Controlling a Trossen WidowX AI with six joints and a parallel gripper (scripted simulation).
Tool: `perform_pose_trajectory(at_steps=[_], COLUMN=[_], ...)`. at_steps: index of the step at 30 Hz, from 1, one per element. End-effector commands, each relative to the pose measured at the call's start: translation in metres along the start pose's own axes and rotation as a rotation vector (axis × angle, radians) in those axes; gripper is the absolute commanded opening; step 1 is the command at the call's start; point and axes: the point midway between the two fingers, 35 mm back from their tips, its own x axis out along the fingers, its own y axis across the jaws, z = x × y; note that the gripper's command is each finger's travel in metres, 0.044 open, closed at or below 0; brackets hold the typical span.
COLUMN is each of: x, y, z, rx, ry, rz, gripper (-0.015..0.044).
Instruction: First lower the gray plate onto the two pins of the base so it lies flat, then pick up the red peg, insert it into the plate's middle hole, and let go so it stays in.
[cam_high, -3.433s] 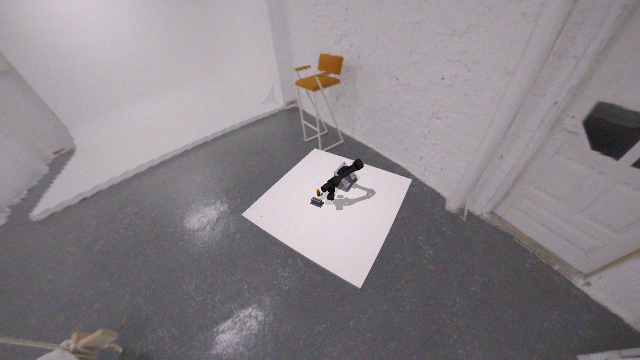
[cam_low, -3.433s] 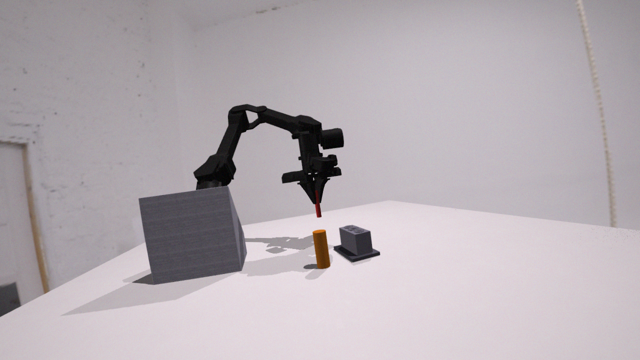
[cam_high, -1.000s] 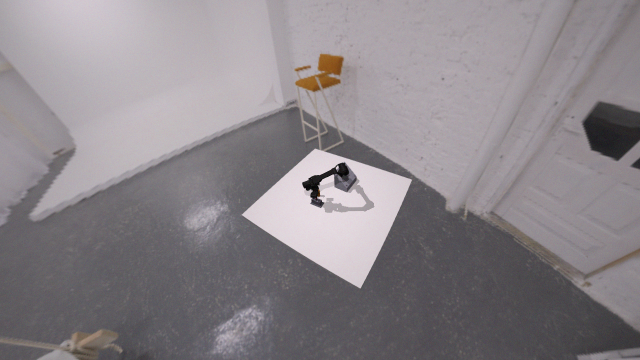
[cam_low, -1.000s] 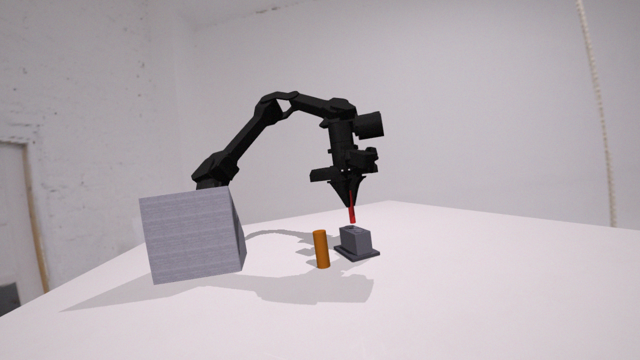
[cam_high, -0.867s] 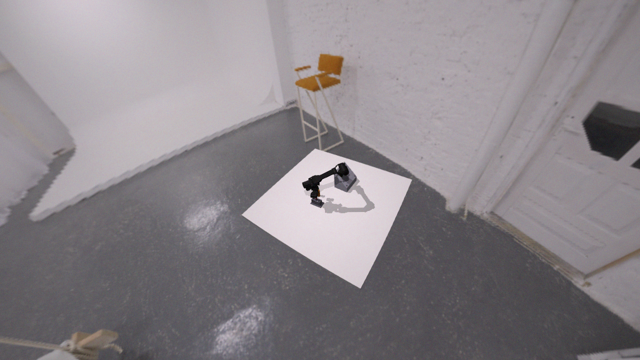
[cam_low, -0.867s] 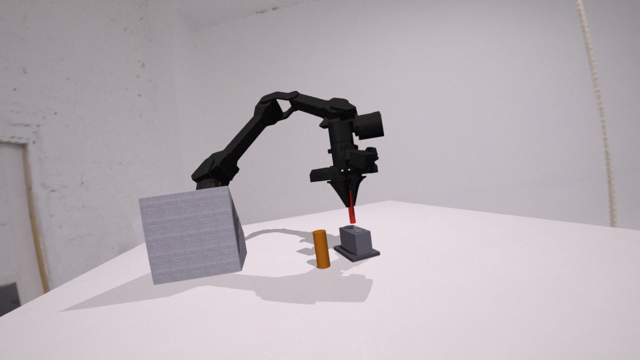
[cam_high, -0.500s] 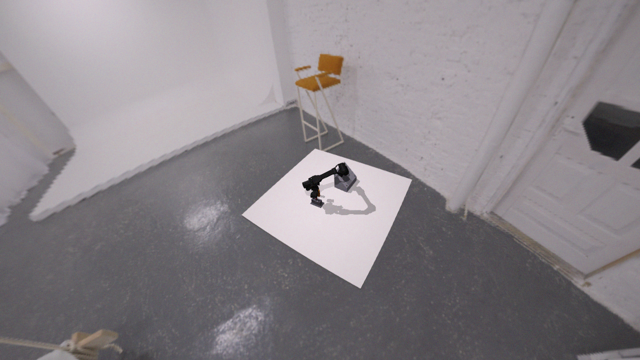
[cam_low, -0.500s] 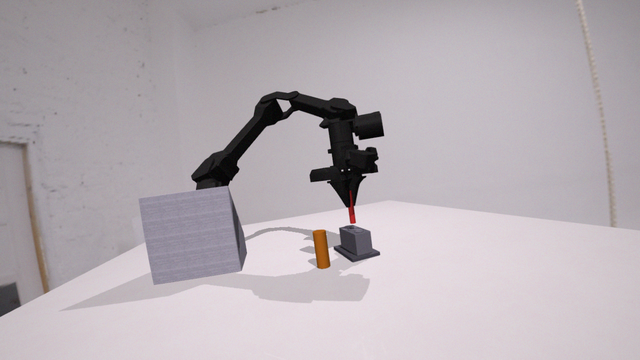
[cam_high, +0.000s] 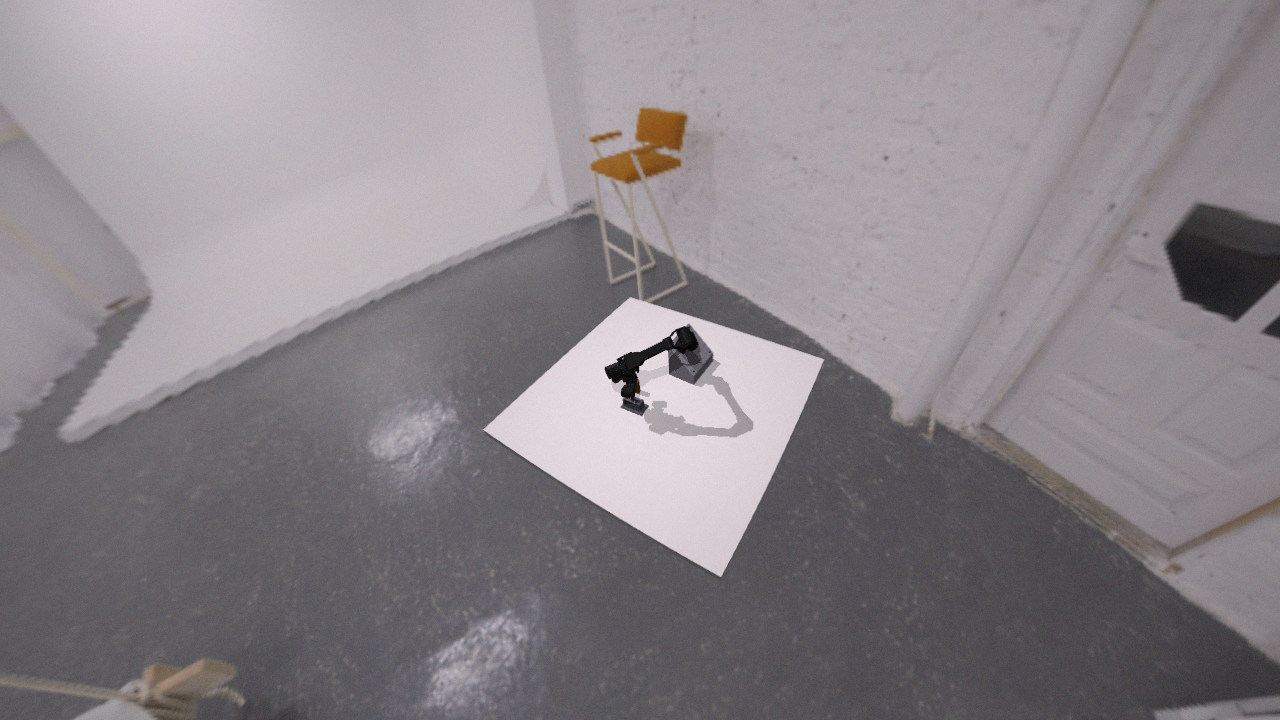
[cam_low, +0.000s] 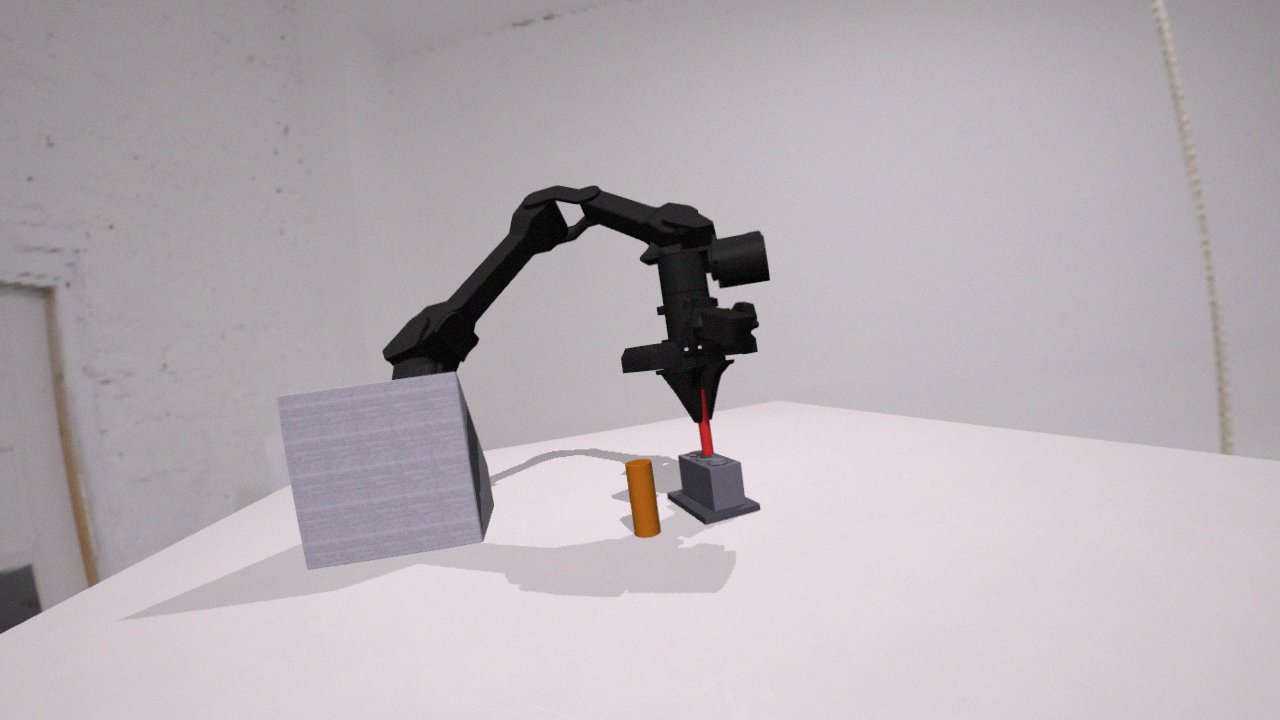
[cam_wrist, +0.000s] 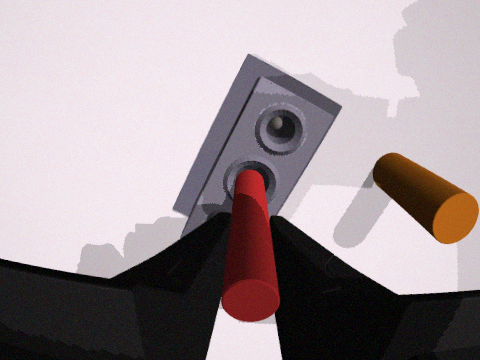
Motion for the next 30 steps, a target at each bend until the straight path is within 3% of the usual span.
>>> perform_pose_trajectory(at_steps=[1, 30], x=[0.0074, 0.0083], y=[-0.0012, -0.0009], z=[-0.0014, -0.0007], rx=[0.006, -0.001], ry=[0.007, 0.003], rz=[-0.002, -0.003], gripper=[0.0000, 0.0000])
